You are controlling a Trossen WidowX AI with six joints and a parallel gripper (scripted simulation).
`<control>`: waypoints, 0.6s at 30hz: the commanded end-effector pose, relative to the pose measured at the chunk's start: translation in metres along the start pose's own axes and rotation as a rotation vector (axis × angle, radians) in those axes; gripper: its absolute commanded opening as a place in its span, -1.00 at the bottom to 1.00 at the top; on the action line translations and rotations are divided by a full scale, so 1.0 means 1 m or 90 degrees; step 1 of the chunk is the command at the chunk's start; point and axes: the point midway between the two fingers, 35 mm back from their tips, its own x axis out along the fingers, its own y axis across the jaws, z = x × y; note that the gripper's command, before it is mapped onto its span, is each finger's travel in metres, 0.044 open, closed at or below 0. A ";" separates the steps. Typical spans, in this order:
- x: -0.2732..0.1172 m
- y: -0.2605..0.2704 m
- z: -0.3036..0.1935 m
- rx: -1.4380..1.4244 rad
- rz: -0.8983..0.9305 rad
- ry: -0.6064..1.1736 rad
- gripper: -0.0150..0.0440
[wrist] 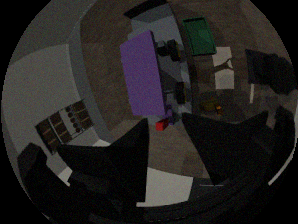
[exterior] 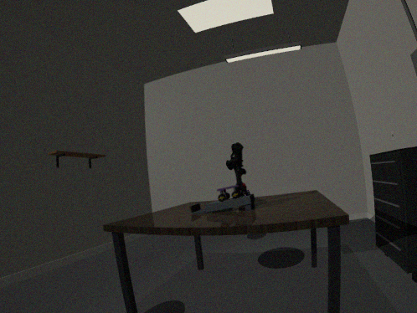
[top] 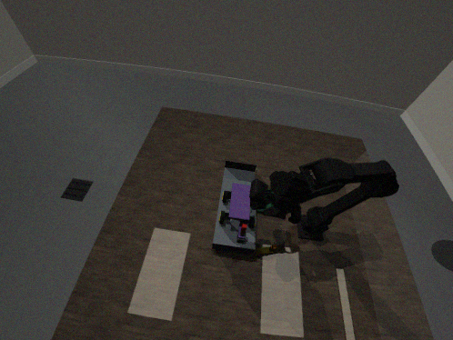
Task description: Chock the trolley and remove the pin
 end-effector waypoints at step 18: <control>0.032 -0.120 -0.055 -0.172 -0.325 0.012 0.15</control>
